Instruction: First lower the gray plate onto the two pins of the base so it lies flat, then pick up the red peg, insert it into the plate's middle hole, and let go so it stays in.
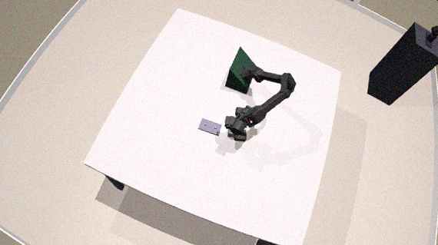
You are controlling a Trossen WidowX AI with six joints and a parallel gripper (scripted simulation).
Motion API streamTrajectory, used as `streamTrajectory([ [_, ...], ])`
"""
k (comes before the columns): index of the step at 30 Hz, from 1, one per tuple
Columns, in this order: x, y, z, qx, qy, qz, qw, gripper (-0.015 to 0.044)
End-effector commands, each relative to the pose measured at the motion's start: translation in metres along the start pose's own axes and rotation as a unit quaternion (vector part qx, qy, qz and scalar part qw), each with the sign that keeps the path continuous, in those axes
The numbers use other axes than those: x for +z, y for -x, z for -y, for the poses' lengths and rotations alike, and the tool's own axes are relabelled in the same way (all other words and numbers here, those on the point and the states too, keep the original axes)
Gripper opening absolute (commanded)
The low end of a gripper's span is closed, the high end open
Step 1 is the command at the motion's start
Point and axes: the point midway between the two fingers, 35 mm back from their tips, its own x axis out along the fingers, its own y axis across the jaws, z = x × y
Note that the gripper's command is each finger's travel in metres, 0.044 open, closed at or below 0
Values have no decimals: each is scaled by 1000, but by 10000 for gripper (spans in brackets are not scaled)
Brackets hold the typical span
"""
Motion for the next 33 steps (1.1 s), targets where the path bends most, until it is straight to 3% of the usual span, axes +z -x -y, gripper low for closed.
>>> streamTrajectory([
  [1,-1,-6,0,0,-1,-2,1000,440],
  [33,-2,-56,1,1,-2,-4,1000,440],
])
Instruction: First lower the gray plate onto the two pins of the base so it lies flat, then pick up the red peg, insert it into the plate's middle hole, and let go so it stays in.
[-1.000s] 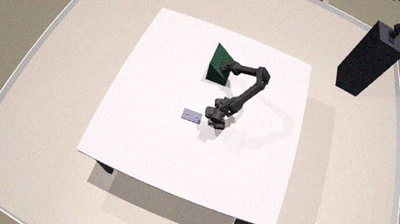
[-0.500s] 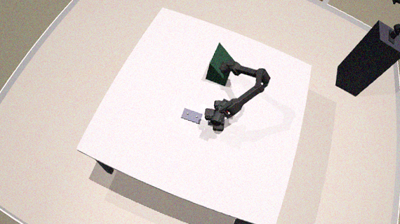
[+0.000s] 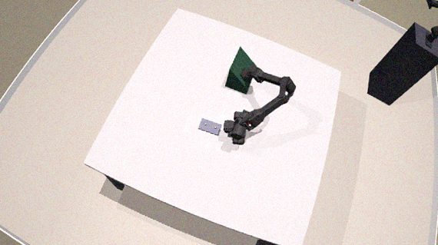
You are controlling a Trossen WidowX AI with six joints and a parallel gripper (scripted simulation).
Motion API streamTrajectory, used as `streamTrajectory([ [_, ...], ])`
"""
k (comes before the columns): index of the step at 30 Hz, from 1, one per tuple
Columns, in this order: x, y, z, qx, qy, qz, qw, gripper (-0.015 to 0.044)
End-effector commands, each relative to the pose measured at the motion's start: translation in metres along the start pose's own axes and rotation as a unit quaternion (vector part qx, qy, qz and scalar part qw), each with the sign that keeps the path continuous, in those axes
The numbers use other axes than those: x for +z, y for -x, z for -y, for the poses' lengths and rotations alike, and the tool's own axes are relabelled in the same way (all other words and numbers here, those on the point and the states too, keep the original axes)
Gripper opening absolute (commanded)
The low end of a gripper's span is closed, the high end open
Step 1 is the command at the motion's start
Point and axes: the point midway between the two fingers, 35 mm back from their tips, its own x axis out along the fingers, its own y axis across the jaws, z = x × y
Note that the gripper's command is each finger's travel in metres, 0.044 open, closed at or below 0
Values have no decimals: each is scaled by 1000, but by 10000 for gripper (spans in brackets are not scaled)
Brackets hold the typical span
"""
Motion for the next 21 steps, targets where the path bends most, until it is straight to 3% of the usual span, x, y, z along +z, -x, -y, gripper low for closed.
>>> streamTrajectory([
  [1,-1,-4,1,0,-2,-3,1000,440],
  [14,-1,-4,1,0,-2,-3,1000,99],
  [21,-1,-4,1,0,-2,-3,1000,52],
])
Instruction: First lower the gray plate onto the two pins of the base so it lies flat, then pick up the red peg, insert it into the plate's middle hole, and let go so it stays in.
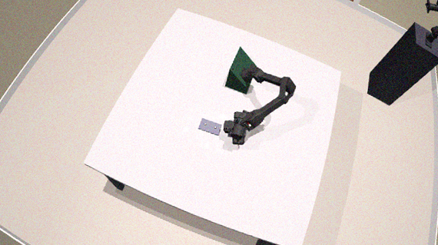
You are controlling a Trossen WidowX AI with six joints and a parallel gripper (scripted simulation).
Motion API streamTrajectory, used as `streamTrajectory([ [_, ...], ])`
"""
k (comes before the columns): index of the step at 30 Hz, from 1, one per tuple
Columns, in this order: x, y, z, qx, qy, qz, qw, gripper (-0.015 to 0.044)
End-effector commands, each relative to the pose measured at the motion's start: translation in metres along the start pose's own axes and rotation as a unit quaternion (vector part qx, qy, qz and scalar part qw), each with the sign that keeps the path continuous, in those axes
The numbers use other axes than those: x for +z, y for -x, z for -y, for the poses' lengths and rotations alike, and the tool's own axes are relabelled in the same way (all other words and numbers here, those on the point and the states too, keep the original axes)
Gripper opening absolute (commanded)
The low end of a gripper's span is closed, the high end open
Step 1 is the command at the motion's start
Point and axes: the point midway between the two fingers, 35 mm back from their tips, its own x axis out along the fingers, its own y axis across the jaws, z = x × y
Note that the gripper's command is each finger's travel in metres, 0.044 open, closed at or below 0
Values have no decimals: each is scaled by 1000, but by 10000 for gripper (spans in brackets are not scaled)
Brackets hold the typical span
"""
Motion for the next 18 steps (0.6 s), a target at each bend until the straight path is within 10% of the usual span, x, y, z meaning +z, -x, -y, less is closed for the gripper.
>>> streamTrajectory([
  [1,0,0,0,0,-1,-2,1000,45],
  [18,2,13,-2,0,-1,0,1000,0],
])
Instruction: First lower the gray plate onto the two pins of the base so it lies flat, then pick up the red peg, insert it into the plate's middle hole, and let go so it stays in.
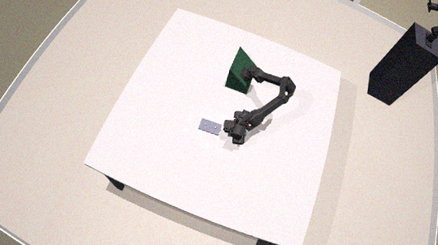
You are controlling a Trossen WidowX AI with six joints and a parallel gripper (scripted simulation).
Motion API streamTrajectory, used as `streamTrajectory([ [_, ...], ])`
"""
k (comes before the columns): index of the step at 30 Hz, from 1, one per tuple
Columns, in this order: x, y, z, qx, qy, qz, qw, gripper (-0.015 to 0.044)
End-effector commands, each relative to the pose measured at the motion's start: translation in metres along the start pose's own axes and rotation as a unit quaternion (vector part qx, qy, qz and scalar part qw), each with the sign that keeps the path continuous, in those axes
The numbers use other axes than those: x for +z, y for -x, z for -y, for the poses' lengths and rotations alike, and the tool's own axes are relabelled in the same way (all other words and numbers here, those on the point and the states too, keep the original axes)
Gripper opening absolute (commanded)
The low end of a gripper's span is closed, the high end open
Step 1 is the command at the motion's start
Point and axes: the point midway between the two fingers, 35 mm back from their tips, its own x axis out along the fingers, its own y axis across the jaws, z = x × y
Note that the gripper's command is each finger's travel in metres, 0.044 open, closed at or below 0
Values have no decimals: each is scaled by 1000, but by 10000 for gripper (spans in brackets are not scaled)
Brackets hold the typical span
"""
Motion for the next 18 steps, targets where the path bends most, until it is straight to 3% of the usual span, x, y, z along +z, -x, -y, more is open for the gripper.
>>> streamTrajectory([
  [1,2,11,-3,3,1,2,1000,0],
  [18,8,64,-4,2,1,5,1000,0],
])
